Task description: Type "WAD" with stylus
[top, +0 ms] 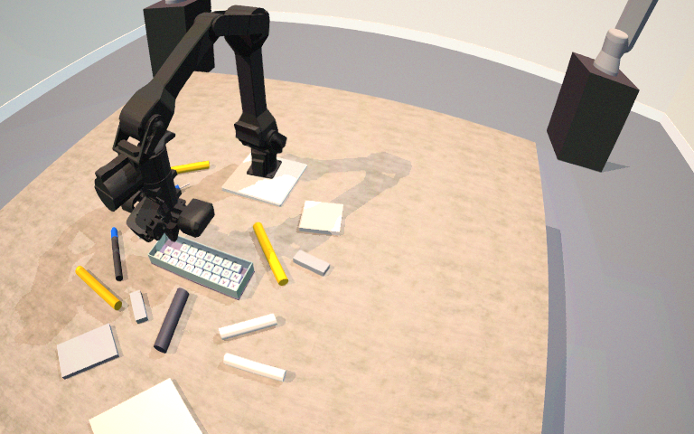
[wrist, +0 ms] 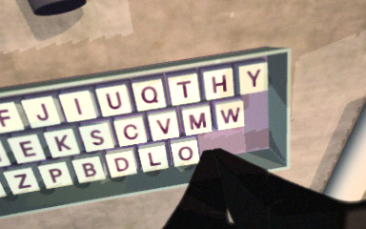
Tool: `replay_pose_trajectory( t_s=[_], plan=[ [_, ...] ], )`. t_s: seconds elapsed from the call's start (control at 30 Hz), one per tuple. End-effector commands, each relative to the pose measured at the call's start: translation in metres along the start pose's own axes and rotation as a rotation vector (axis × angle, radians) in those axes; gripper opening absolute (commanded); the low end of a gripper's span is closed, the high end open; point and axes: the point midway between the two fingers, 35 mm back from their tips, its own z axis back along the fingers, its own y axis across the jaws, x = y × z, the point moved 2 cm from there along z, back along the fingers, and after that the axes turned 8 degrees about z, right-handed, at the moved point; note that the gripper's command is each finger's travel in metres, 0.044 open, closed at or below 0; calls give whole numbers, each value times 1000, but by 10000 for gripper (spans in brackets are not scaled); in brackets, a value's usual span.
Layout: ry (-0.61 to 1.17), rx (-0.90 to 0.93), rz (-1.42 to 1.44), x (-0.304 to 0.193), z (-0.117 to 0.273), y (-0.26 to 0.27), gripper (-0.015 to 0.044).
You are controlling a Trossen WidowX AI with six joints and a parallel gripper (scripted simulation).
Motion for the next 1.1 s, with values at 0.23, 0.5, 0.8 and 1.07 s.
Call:
replay_pose_trajectory(
  t_s=[0.23,0.5,0.8,1.07],
  plan=[
    [6,4,3,-18,-1,19,0],
    [5,6,3,-11,-1,51,0],
    [5,11,3,-7,0,96,0],
    [5,11,3,-5,22,96,0]
  ],
)
